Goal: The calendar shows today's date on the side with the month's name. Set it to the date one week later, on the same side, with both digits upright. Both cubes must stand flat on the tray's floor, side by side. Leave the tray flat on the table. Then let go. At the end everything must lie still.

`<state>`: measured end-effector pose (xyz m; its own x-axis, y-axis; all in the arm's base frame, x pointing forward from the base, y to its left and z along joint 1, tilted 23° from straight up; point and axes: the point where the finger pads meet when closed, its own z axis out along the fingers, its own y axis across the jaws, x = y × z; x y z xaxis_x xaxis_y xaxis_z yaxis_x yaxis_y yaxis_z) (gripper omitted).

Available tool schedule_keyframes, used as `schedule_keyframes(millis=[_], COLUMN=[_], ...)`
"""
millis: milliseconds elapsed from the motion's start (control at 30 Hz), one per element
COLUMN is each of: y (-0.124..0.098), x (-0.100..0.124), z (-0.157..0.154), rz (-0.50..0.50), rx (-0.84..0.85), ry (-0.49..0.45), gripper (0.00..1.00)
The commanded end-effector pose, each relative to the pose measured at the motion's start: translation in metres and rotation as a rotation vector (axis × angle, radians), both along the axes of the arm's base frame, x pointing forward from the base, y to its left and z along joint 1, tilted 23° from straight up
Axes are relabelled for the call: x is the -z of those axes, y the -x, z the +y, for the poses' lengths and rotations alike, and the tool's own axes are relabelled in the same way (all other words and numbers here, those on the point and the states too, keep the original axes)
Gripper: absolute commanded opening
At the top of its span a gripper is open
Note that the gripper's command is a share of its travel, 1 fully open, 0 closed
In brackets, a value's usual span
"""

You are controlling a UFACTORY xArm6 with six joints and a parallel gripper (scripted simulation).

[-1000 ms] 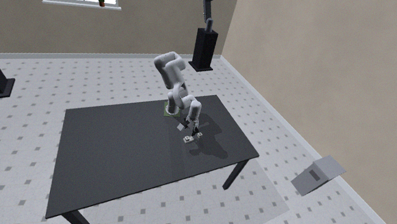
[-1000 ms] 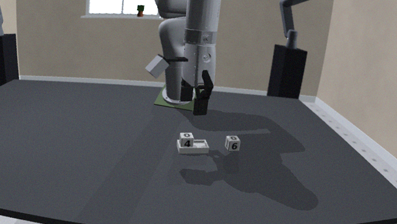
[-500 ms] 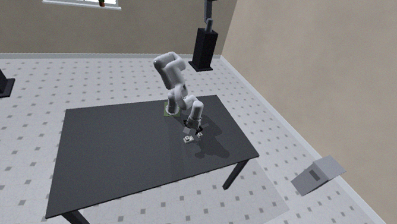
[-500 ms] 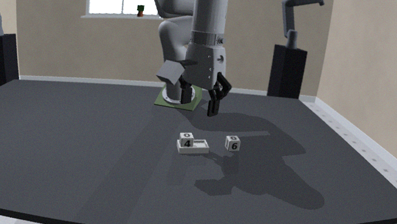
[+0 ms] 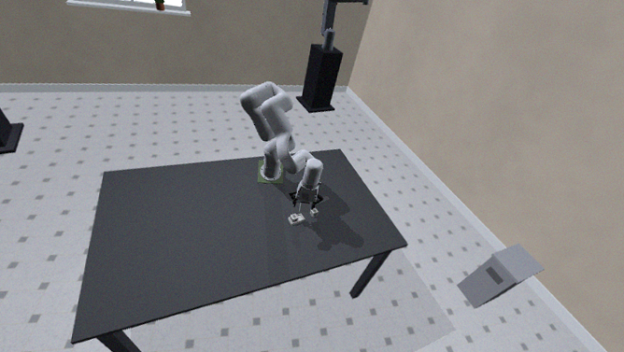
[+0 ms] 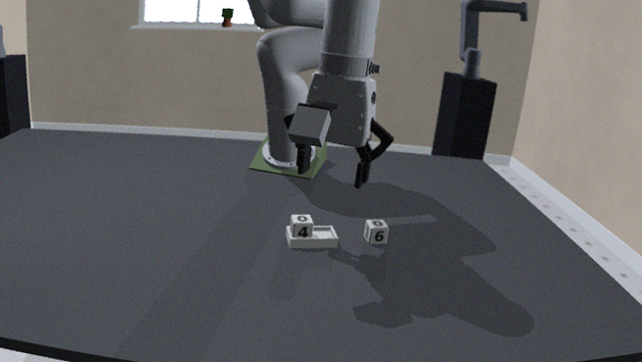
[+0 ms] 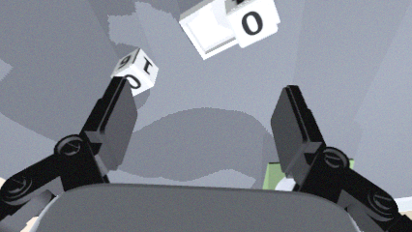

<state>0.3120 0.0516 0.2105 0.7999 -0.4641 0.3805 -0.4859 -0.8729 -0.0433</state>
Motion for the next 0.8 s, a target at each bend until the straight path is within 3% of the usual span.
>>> schedule_keyframes(millis=[0, 767], y=[-0.002, -0.003], x=[0.000, 0.008], z=[0.006, 0.030], rz=[0.026, 0.114], rx=[-0.156, -0.716], ry=[0.048, 0.261], gripper=[1.00, 1.00])
